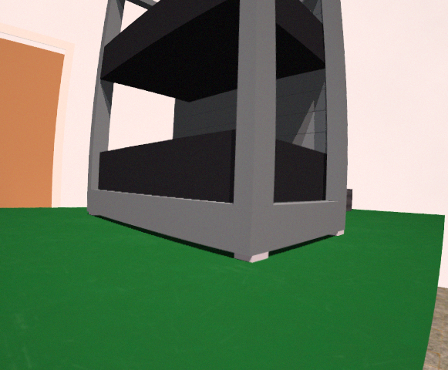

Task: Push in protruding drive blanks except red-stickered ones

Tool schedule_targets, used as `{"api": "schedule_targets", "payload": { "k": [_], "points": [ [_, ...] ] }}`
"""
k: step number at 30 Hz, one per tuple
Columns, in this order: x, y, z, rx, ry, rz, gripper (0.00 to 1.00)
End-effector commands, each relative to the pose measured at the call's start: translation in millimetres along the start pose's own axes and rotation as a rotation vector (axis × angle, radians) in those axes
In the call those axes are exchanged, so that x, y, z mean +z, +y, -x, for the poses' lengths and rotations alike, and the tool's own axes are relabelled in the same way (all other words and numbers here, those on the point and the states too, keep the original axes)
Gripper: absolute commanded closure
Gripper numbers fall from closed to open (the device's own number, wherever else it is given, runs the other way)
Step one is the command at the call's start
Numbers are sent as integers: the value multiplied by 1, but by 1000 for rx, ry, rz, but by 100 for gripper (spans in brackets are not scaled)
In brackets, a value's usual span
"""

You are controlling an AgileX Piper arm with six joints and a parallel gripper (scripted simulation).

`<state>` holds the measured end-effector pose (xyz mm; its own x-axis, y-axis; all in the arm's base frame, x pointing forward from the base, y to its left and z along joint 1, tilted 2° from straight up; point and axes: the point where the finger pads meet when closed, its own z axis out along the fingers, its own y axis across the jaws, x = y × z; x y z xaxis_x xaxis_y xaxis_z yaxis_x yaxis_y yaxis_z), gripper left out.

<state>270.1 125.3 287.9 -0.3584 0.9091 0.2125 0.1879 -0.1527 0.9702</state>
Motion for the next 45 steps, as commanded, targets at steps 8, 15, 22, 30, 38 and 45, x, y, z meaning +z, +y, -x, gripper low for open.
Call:
{"api": "schedule_targets", "payload": {
  "k": [8, 15, 22, 30, 38, 45],
  "points": [
    [-22, 11, 37, -77, -165, 101, 0],
    [-43, 15, 67, -137, -292, 157, 0],
    [-55, 15, 84, -168, -364, 178, 0],
    [-67, 14, 100, -198, -438, 192, 0],
    [-72, 13, 106, -209, -465, 196, 0],
    [-73, 13, 107, -210, -469, 196, 0]
  ]
}}
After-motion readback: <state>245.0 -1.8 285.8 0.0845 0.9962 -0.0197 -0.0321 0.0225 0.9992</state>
